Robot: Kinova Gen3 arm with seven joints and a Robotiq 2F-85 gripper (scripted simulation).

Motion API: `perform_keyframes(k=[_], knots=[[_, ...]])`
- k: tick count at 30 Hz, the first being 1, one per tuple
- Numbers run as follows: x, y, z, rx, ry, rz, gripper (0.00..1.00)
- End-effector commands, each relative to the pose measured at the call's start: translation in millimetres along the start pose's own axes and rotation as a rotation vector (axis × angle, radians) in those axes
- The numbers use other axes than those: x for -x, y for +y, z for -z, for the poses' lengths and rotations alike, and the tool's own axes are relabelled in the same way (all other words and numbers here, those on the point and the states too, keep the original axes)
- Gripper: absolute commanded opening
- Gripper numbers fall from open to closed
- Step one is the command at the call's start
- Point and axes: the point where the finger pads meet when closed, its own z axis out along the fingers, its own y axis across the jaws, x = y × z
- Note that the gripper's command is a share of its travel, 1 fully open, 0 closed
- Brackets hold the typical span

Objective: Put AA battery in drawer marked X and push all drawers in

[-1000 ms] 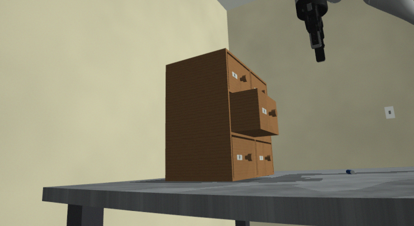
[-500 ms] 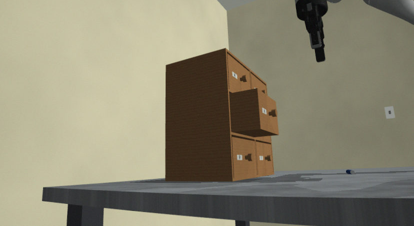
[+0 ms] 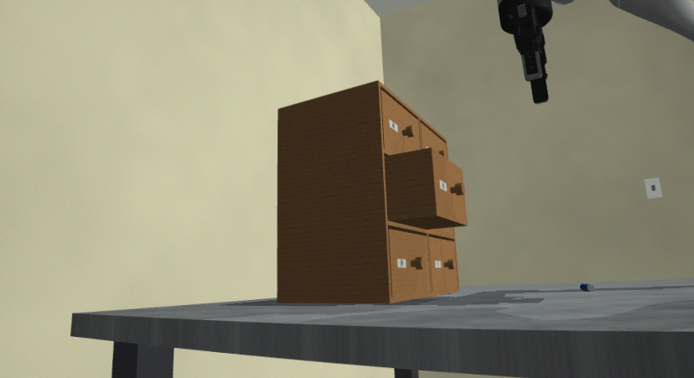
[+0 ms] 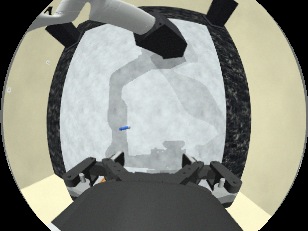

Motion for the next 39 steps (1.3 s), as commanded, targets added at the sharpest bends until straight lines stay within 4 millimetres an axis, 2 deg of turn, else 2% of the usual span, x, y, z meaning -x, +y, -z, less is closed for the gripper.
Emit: perform_keyframes(k=[1, 15, 23, 39], knots=[[-3.6, 1.4, 0.4, 0.000, -0.002, 0.003, 1.00], [-73.3, 21.1, -9.0, 0.000, -0.002, 0.003, 1.00], [-87.4, 25.1, -10.9, 0.000, -0.002, 0.003, 1.00], [-86.6, 25.1, -13.0, -0.001, -0.024, 0.002, 1.00]])
